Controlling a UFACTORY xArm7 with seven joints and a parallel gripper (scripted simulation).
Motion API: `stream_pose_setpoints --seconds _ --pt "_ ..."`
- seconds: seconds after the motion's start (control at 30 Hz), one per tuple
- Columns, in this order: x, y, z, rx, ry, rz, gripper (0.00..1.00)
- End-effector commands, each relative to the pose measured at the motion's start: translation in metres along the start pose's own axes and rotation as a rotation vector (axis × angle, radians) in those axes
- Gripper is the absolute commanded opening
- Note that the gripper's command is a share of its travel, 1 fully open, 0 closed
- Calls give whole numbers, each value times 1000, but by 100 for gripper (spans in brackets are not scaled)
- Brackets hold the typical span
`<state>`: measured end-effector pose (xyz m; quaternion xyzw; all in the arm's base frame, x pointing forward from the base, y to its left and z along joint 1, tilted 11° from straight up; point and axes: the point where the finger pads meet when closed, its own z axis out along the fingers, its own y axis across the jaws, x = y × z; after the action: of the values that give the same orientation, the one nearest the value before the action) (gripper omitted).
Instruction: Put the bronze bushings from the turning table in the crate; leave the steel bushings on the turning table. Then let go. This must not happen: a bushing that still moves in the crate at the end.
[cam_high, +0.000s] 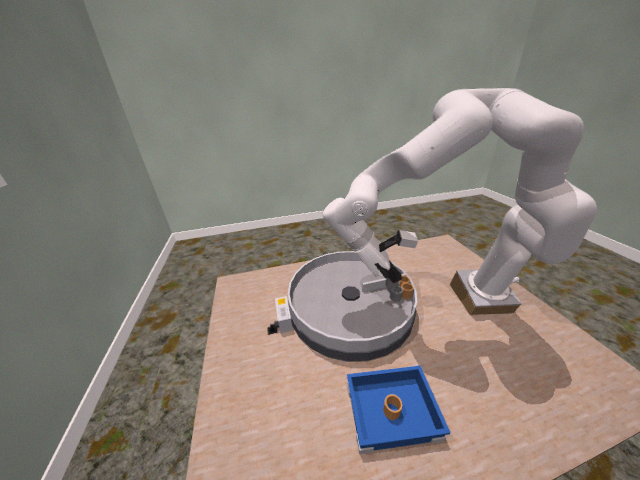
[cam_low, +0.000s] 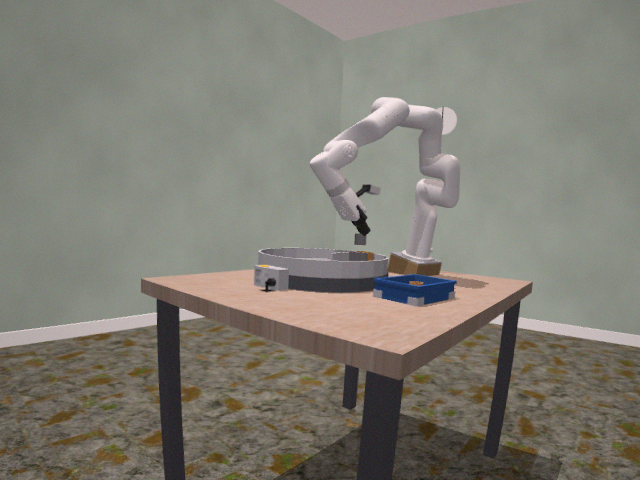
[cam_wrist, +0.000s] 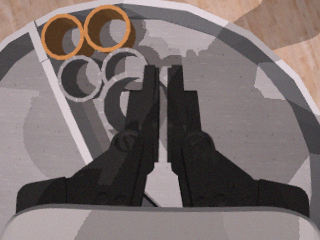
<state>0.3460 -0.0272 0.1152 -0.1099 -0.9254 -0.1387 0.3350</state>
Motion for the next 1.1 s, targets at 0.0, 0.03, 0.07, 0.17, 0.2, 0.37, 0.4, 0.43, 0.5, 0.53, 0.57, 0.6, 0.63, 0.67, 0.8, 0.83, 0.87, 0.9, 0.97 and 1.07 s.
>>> stream_pose_setpoints --seconds 0.0,0.03,0.07,0.17,0.2,0.37,0.4,0.43,0.5,0.53,0.57,0.6,0.63,0.67,0.8,0.83,0.87,0.9,0.97,1.07 --pt "-29 -5 -25 -1 1 0 0" --pt "-36 -7 -31 -1 1 0 0" --pt "-42 -8 -37 -1 1 0 0" --pt "-61 -12 -52 -1 1 0 0" --pt "-66 -13 -57 -1 1 0 0" --pt "-84 -16 -71 -1 1 0 0" --pt "-84 -16 -71 -1 1 0 0" --pt "-87 -17 -74 -1 1 0 0" --pt "-92 -18 -78 -1 1 0 0" --pt "-94 -18 -80 -1 1 0 0" --pt "-96 -19 -81 -1 1 0 0" --pt "-97 -19 -82 -1 1 0 0" --pt "-98 -19 -83 -1 1 0 0" --pt "-98 -19 -83 -1 1 0 0" --pt "-99 -19 -84 -1 1 0 0" --pt "-99 -19 -84 -1 1 0 0" --pt "-99 -19 -84 -1 1 0 0" --pt "-99 -19 -84 -1 1 0 0" --pt "-99 -19 -84 -1 1 0 0" --pt "-99 -19 -84 -1 1 0 0"
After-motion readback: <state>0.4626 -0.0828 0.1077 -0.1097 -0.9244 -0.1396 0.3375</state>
